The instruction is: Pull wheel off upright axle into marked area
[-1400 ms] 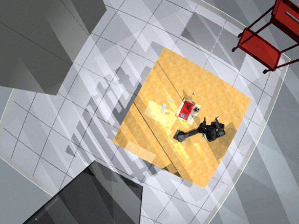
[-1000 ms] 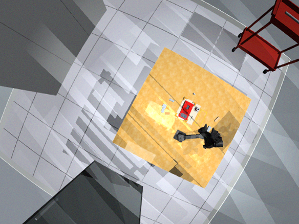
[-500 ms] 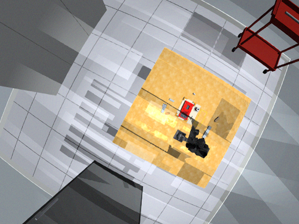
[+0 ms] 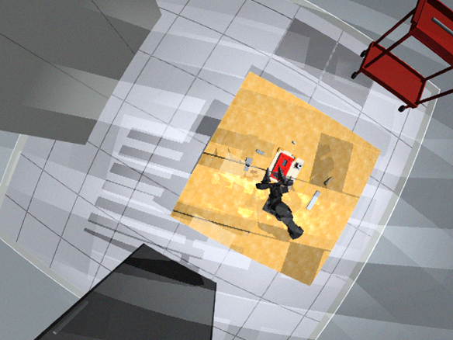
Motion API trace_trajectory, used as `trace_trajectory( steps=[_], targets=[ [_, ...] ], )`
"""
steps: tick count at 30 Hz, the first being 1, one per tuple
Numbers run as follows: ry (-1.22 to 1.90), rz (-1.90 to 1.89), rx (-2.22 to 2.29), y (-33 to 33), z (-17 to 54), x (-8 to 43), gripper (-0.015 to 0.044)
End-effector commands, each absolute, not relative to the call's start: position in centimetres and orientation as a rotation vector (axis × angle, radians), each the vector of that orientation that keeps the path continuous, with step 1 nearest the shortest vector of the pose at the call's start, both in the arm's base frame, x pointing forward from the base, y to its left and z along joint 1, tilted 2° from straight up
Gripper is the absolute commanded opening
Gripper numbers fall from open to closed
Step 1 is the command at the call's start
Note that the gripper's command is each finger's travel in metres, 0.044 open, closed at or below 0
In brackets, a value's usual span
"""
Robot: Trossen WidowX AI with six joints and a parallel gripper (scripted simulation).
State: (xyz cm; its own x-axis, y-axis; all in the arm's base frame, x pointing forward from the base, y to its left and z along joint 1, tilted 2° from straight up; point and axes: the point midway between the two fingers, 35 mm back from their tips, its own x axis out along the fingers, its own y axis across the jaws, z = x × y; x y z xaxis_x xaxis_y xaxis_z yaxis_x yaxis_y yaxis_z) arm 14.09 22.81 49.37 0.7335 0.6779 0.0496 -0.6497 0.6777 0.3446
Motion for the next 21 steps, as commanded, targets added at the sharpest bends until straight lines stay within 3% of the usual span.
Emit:
trace_trajectory(
  steps=[1, 10, 21],
  targets=[
    [0.168, 0.646, 0.162, 24.6, 45.9, 18.2, 0.03],
    [0.43, 0.45, -0.131, 24.2, 37.4, 27.5, 0.03],
    [0.883, 0.263, -0.289, 16.7, 25.9, 36.2, 0.03]
  ],
)
